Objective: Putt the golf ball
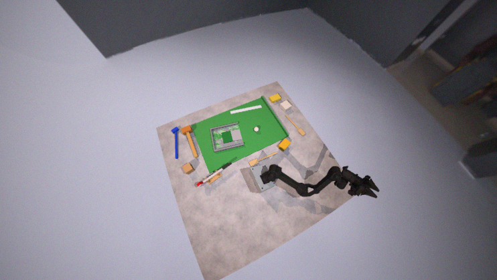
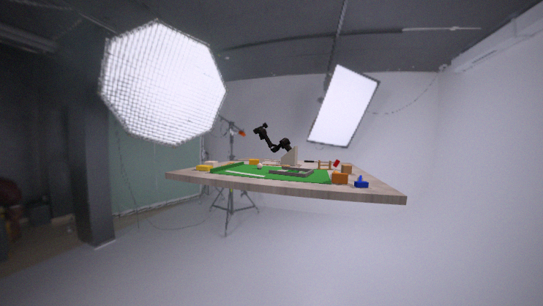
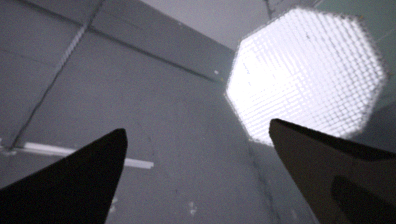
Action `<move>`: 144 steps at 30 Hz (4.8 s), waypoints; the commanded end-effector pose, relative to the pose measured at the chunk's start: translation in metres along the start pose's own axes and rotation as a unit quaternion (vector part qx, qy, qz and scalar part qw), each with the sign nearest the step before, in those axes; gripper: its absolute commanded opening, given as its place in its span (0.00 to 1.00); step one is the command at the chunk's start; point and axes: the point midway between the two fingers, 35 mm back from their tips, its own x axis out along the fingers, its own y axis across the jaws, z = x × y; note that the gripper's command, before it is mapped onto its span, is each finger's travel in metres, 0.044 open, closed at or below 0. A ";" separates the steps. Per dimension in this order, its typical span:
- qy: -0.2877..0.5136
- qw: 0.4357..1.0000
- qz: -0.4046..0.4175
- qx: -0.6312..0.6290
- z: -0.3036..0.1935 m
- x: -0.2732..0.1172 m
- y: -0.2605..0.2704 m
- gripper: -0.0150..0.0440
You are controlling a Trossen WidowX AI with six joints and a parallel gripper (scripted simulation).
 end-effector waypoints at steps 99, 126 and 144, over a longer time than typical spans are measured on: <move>0.524 -0.402 0.676 0.326 0.194 -0.774 0.413 1.00; 0.505 -0.415 0.682 0.327 0.236 -0.797 0.388 1.00; 0.505 -0.416 0.682 0.326 0.251 -0.806 0.378 1.00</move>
